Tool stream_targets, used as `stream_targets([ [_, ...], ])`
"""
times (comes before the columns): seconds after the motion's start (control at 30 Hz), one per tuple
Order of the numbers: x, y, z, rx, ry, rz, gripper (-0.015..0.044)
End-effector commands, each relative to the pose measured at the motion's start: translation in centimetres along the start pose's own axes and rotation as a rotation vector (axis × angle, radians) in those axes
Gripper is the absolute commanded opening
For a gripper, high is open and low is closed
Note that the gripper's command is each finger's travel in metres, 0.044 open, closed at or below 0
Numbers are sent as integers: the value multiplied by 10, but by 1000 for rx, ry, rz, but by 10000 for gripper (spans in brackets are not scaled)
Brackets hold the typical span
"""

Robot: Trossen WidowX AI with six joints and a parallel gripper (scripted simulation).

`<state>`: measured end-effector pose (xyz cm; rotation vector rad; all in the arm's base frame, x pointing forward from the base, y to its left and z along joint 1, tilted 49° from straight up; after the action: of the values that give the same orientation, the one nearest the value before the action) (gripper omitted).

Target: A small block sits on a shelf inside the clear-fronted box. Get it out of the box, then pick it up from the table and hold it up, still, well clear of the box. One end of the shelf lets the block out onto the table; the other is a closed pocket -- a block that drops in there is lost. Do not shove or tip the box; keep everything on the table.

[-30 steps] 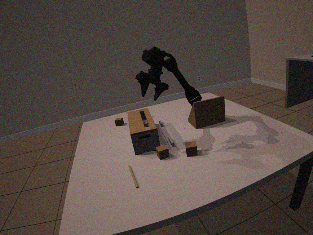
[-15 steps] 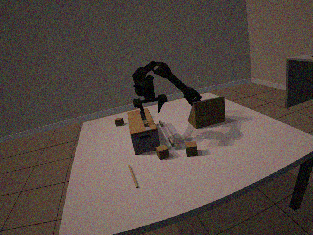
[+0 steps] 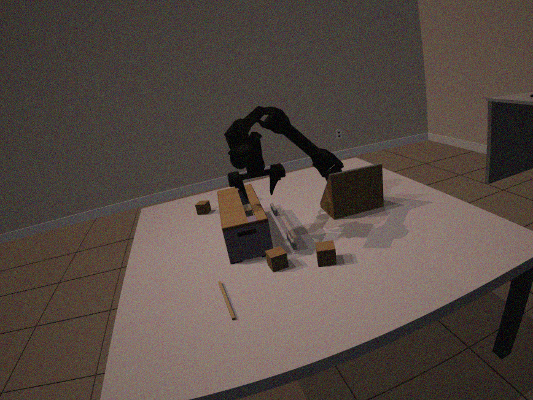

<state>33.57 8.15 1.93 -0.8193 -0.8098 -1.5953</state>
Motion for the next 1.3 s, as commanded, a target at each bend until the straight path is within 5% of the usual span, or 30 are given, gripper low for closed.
stream_targets([
  [0.0,0,0,-8,0,-7,8,400],
  [1.27,-5,-2,-69,-10,-28,25,400],
])
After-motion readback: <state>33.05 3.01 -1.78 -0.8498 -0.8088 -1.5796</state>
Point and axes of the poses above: the point midway between the two fingers, 35 mm back from their tips, its own z axis back along the fingers, its own y axis across the jaws, x = y × z, the point moved 2 cm from there along z, back along the fingers
